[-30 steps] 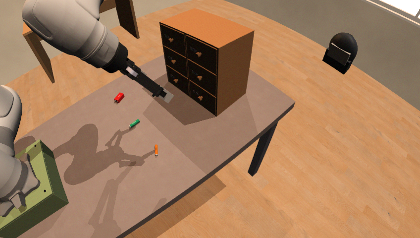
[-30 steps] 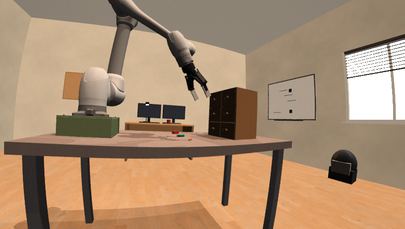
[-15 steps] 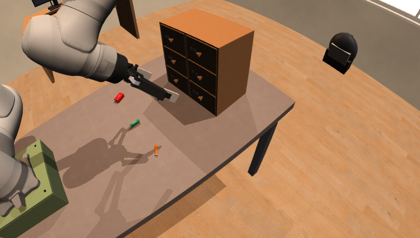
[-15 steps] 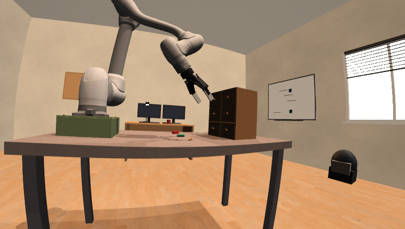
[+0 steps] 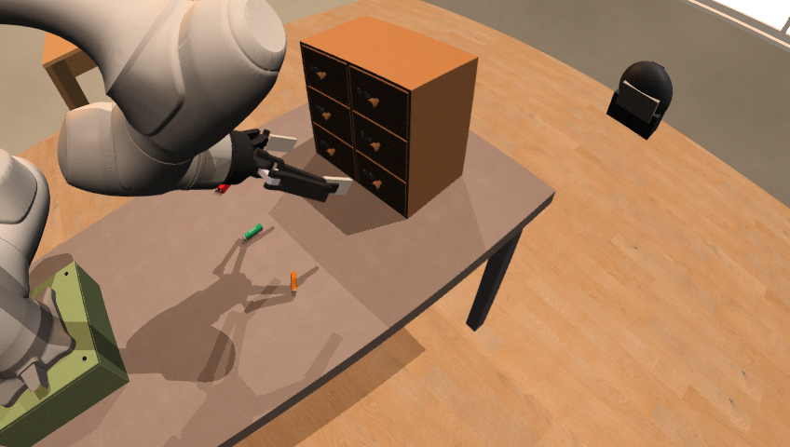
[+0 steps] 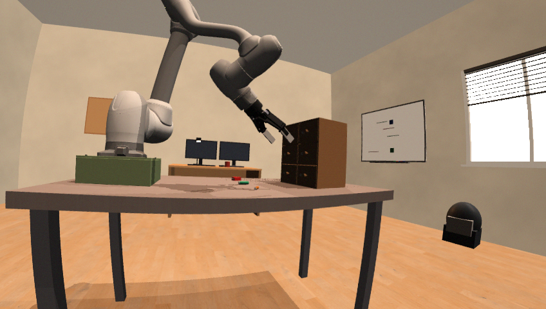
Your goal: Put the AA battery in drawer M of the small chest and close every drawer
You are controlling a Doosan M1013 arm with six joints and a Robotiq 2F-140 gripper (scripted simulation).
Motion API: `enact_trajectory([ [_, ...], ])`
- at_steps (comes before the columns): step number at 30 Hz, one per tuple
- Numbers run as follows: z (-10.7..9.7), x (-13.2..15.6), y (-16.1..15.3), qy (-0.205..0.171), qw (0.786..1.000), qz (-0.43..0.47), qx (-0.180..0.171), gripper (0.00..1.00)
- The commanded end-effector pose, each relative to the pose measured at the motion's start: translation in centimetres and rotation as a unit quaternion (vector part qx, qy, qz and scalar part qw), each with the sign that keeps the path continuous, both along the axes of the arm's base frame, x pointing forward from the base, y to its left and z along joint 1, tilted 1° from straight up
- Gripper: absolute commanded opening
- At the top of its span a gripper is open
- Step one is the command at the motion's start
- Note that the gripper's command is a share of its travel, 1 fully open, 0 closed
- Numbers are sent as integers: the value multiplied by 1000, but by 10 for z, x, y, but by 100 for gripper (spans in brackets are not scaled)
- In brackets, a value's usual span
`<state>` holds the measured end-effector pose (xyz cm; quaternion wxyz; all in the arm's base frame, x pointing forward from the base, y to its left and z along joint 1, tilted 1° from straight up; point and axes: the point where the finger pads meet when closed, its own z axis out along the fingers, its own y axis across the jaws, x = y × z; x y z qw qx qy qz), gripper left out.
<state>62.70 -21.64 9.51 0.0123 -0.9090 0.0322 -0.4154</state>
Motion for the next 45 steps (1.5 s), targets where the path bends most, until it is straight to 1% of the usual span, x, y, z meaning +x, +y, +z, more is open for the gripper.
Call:
enact_trajectory([
  [1,-11,0,2,-104,994,-15,-27,100],
  [5,-16,6,2,-139,990,-16,-29,100],
  [9,-20,9,2,-159,987,-17,-31,100],
  [13,-21,11,1,-169,985,-17,-31,100],
  [20,-22,11,1,-171,985,-17,-32,100],
  [21,-22,11,1,-171,985,-17,-32,20],
  [45,-22,12,1,-171,985,-17,-32,20],
])
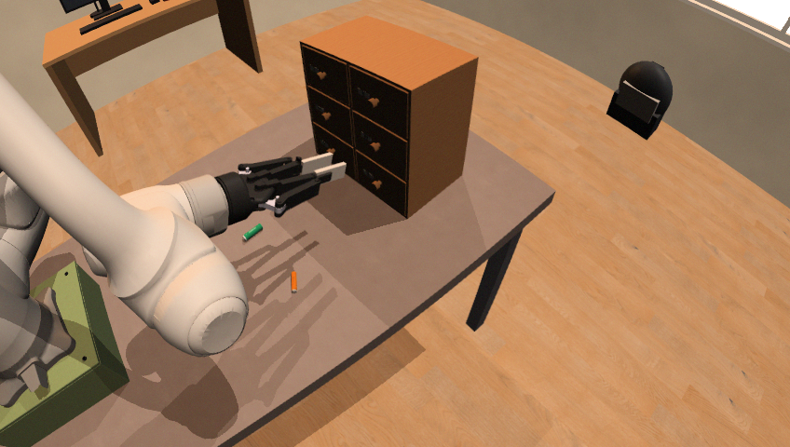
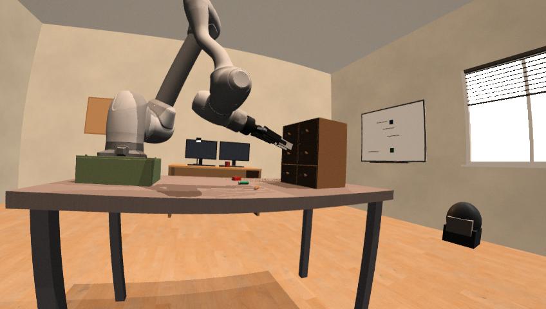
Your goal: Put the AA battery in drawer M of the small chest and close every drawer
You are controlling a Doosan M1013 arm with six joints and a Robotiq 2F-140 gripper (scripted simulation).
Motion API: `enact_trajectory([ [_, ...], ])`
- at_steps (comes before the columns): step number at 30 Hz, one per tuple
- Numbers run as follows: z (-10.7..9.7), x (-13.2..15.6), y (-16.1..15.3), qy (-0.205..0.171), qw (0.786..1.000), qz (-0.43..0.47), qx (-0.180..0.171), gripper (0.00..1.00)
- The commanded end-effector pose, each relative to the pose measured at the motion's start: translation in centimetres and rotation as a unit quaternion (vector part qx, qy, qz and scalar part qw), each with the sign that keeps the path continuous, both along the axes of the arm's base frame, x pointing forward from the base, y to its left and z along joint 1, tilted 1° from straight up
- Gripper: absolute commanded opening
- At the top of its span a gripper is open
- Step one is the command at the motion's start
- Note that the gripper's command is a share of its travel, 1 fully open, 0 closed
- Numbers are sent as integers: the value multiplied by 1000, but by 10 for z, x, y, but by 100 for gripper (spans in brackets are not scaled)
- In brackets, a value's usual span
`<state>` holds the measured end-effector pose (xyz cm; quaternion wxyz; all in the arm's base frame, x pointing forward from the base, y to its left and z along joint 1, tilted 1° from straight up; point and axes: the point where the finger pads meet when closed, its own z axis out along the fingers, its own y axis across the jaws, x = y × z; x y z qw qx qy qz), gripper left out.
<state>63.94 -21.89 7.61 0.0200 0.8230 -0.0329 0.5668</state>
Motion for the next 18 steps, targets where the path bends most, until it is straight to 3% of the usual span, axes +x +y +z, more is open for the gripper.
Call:
enact_trajectory([
  [1,-3,1,4,2,1000,2,1,20],
  [18,-16,40,1,2,1000,2,1,20],
])
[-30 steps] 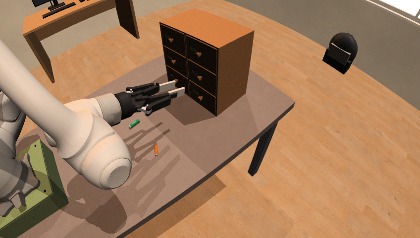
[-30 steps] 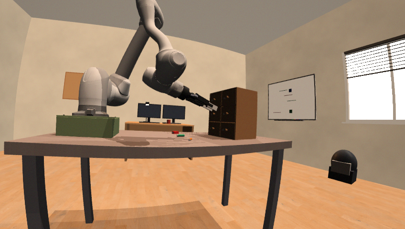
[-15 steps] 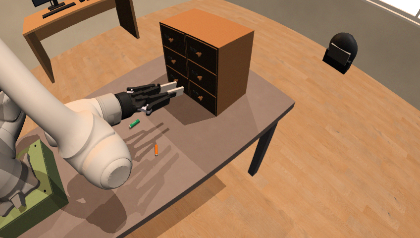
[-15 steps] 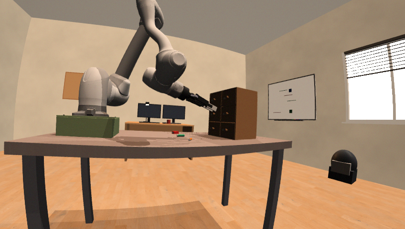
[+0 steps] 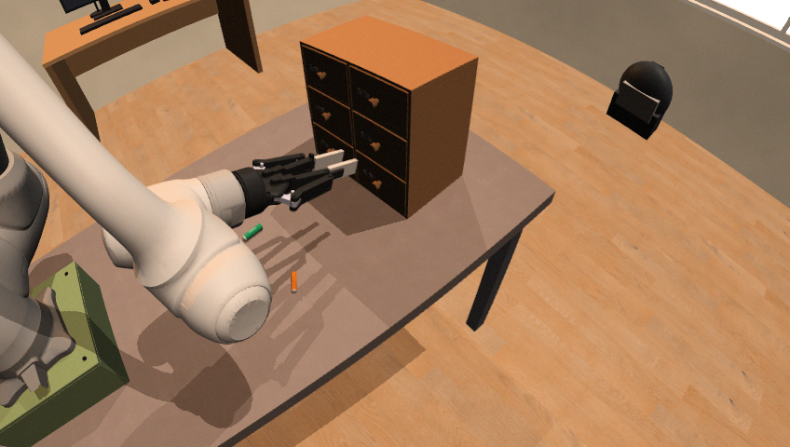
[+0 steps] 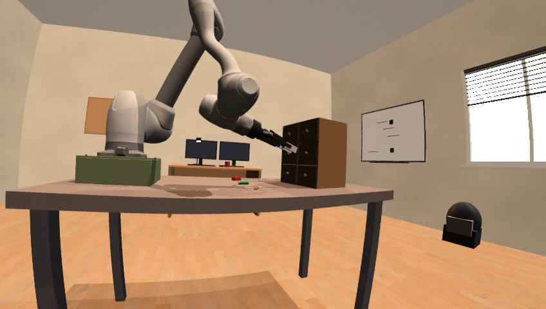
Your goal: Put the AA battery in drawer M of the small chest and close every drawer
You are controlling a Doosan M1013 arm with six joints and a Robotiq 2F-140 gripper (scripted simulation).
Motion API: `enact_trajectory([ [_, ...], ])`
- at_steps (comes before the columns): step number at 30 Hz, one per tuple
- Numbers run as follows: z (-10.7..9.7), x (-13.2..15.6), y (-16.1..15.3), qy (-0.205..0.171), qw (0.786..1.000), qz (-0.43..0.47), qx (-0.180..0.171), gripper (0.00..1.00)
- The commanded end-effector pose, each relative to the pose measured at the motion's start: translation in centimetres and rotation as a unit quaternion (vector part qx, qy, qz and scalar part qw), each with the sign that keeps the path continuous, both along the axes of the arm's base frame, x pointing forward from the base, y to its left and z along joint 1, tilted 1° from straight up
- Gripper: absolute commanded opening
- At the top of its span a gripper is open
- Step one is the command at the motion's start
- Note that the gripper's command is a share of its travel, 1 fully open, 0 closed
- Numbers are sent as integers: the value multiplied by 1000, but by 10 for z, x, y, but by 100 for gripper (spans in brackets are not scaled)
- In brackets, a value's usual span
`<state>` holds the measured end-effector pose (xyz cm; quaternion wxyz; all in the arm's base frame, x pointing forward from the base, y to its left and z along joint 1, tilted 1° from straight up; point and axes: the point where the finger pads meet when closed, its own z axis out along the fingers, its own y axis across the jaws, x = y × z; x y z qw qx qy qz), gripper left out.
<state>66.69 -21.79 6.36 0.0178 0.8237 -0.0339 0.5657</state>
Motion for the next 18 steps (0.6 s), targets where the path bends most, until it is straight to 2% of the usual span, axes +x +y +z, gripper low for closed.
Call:
enact_trajectory([
  [1,-5,16,0,0,1000,1,-1,20],
  [11,-11,33,-2,0,1000,1,-1,20],
  [18,-11,35,-2,0,1000,1,-1,20],
])
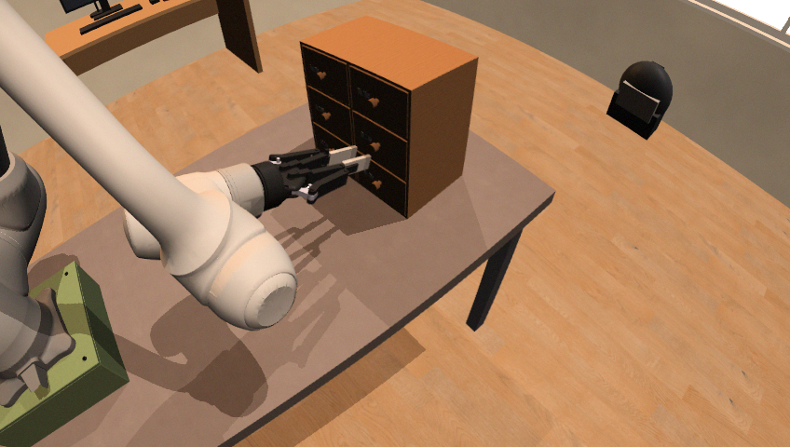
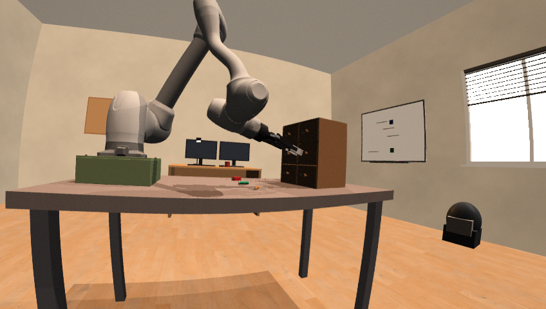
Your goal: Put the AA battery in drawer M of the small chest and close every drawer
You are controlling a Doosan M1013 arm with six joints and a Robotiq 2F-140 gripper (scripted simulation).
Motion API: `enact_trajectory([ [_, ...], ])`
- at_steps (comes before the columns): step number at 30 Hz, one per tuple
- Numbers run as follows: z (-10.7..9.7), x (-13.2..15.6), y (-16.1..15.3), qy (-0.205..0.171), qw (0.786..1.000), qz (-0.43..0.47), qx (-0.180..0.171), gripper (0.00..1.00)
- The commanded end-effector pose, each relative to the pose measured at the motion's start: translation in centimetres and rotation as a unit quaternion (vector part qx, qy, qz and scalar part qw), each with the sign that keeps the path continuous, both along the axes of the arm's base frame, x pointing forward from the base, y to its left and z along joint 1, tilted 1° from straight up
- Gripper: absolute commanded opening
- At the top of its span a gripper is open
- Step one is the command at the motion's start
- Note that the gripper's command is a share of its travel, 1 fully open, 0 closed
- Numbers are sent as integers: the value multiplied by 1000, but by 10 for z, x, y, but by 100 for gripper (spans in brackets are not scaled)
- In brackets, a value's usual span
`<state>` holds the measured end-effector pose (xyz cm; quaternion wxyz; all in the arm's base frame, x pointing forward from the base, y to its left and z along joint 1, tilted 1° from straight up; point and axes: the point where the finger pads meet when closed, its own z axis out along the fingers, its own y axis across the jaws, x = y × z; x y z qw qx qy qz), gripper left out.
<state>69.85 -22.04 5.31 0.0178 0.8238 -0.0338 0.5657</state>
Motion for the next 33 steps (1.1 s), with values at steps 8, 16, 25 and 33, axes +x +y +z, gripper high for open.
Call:
enact_trajectory([
  [8,-1,4,1,0,1000,1,-1,20],
  [16,-1,4,1,0,1000,1,-1,20],
  [25,-1,5,1,0,1000,1,-1,20],
  [33,-2,7,2,0,1000,1,-1,20],
])
